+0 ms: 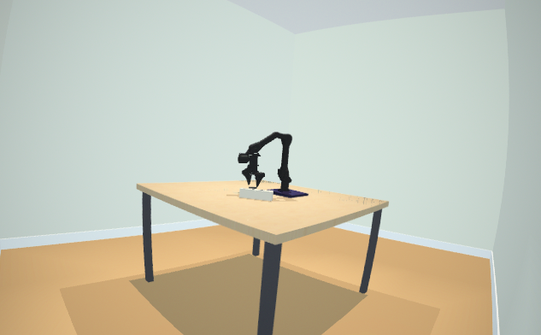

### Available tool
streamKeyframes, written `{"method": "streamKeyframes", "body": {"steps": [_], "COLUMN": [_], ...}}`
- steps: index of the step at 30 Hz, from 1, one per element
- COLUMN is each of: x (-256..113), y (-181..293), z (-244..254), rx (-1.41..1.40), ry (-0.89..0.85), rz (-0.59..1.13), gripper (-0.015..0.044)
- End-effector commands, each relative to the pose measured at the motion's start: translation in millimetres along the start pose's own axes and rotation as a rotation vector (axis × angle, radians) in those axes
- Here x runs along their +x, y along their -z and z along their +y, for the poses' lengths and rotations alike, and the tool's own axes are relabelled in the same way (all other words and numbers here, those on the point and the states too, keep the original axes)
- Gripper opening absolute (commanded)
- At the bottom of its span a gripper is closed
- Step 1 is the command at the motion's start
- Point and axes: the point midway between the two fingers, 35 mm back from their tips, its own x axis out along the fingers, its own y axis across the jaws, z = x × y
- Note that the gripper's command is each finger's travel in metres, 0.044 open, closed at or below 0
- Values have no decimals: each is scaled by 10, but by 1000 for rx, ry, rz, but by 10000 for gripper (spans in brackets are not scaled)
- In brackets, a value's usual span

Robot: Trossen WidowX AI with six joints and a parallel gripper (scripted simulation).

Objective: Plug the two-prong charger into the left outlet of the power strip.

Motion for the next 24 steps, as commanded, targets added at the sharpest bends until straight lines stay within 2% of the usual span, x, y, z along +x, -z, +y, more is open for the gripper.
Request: {"method": "streamKeyframes", "body": {"steps": [1, 23, 24], "x": [66, 393, 364], "y": [-1, -7, -10], "z": [7, 13, 5], "rx": [-2, -2, -5], "ry": [-5, -5, -1], "rz": [3, 4, 3], "gripper": [440, 440, 414]}}
